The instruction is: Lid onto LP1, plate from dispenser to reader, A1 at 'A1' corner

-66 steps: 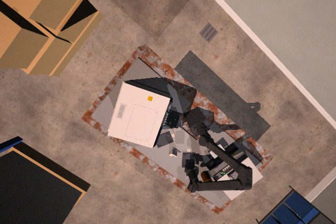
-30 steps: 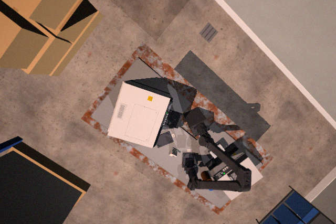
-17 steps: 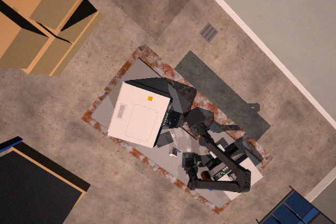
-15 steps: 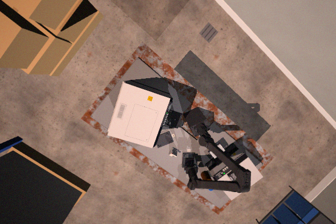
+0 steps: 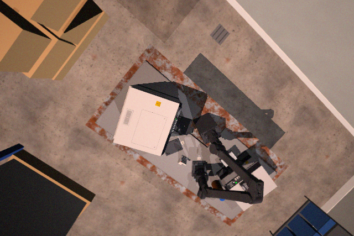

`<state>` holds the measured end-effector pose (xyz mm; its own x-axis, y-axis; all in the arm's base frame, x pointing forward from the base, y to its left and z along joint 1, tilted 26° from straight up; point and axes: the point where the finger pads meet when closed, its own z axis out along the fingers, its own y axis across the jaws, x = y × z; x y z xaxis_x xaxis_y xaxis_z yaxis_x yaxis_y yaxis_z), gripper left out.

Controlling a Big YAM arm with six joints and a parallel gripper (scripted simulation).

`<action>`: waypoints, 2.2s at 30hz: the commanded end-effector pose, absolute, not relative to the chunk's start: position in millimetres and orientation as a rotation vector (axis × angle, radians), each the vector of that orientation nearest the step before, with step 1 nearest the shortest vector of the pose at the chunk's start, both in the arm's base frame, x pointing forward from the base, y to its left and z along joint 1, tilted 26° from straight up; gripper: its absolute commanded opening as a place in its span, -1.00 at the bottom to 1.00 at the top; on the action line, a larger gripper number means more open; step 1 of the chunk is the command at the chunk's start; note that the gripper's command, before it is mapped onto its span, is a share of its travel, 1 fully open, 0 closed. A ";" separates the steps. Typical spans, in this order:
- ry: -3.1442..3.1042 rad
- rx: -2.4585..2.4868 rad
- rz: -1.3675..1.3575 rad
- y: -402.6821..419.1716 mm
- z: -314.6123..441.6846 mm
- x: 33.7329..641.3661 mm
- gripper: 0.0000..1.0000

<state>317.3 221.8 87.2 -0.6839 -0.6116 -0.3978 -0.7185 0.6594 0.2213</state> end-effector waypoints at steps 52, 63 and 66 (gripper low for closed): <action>2.574 -1.064 0.529 236.6 76.9 322.3 0.71; 2.591 -1.050 0.527 231.8 69.1 320.0 0.71; 2.561 -1.058 0.529 238.7 77.1 324.4 0.71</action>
<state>319.0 229.1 69.1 -0.6872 -0.6100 -0.3945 -0.7156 0.6620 0.2229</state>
